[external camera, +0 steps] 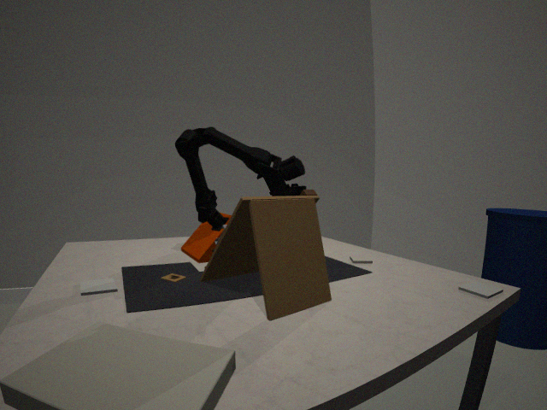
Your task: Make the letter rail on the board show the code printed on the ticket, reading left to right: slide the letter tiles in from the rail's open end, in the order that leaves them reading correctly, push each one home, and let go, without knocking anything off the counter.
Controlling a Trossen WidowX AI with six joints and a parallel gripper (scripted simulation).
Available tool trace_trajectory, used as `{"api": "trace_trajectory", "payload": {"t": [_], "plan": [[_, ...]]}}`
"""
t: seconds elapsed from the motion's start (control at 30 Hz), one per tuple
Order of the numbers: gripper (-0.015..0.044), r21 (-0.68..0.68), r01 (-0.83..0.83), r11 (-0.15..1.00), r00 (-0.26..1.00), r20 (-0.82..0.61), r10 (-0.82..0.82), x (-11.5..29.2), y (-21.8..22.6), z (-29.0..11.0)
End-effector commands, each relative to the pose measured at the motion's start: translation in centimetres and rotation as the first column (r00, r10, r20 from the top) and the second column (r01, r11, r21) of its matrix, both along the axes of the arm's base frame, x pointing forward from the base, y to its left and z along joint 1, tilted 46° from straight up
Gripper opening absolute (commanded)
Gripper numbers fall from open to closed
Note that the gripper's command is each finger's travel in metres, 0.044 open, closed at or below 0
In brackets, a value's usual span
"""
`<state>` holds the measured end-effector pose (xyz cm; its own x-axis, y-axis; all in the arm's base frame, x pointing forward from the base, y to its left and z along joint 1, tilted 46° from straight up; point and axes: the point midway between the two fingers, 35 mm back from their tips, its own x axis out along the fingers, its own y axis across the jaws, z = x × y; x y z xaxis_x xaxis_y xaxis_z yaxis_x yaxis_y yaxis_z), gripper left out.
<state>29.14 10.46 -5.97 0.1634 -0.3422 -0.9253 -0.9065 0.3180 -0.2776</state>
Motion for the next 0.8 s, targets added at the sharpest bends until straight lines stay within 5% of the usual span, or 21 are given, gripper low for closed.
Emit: {"api": "trace_trajectory", "payload": {"t": [0.0, 0.77], "plan": [[0.0, 0.052, 0.0, 0.999, 0.999, 0.05, -0.003, 1.1, 0.2, 1.9], [0.0, 0.257, -0.001, 0.966, 0.945, 0.317, -0.083, 5.4, -1.1, 11.9]]}}
